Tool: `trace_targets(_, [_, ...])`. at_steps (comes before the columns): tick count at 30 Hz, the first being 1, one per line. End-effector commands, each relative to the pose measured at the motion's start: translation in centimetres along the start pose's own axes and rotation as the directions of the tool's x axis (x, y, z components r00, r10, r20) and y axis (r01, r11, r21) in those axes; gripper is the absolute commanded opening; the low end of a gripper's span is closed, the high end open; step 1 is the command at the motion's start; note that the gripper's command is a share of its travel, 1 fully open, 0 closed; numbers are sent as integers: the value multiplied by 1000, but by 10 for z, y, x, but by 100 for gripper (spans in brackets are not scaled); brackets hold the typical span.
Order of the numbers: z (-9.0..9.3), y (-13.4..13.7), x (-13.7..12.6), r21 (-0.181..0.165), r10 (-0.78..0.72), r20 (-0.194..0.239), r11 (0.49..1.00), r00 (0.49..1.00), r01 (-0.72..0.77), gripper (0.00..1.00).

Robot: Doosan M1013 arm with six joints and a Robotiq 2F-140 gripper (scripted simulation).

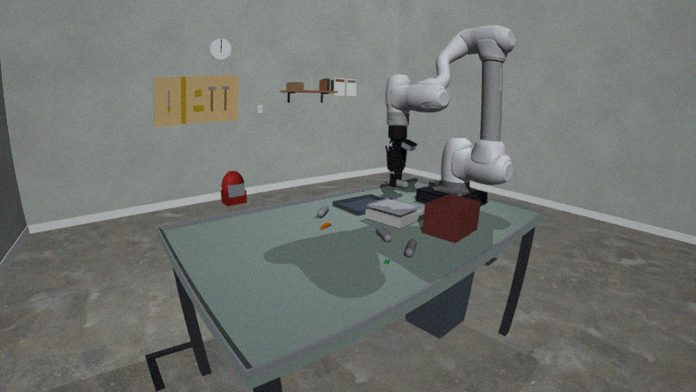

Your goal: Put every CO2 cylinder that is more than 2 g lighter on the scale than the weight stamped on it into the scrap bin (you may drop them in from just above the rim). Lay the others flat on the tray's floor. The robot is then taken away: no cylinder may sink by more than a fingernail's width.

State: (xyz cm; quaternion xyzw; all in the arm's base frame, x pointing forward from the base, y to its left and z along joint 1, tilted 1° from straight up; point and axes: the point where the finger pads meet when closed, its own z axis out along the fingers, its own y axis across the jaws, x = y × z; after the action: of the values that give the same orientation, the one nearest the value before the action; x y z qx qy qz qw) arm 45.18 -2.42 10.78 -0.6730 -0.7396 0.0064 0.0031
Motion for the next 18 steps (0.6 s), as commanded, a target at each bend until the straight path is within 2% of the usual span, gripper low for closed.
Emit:
trace_targets(1, [11,0,0,-1,0,0,1000,1000,0,10])
trace_targets(12, [56,0,0,-1,0,0,1000,1000,0,10])
trace_targets(18, [67,0,0,-1,0,0,1000,1000,0,10])
